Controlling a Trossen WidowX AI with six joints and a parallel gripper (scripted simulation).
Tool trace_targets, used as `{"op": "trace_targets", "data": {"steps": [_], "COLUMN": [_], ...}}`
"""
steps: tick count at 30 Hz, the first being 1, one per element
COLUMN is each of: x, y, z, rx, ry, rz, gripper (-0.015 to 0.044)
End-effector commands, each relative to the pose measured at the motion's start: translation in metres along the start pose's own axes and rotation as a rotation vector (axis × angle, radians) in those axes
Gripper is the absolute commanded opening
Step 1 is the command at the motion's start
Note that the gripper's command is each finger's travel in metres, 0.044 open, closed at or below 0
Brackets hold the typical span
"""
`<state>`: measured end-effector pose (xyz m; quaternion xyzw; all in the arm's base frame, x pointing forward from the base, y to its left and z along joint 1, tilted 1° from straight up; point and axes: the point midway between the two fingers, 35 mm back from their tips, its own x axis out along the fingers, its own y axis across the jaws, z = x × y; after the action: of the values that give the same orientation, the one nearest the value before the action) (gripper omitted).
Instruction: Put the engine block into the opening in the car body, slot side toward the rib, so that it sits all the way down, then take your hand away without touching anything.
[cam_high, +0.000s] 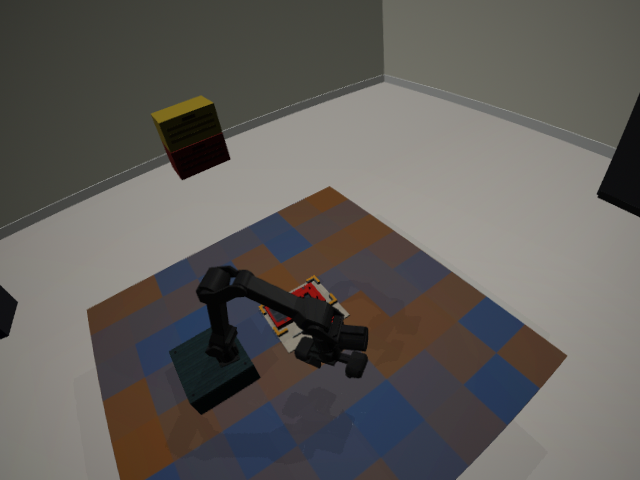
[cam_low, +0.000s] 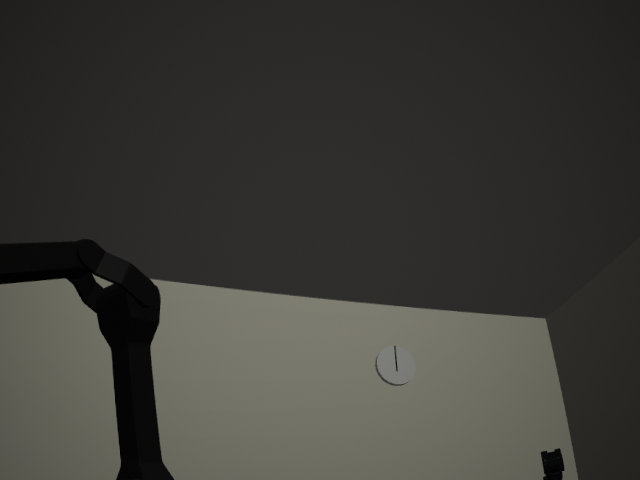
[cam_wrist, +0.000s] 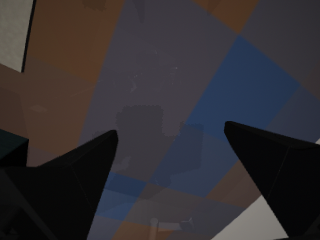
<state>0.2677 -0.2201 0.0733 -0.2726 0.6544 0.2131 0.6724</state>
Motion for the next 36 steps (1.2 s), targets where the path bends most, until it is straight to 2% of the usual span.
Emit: {"op": "trace_targets", "data": {"steps": [1,36], "x": [0.001,0.002], "y": [0.001,0.063], "z": [0.014,0.159], "rx": [-0.101,-1.276], "ry": [-0.009,-0.058], "rz": [0.01,0.045], "gripper": [0.044,0.044]}}
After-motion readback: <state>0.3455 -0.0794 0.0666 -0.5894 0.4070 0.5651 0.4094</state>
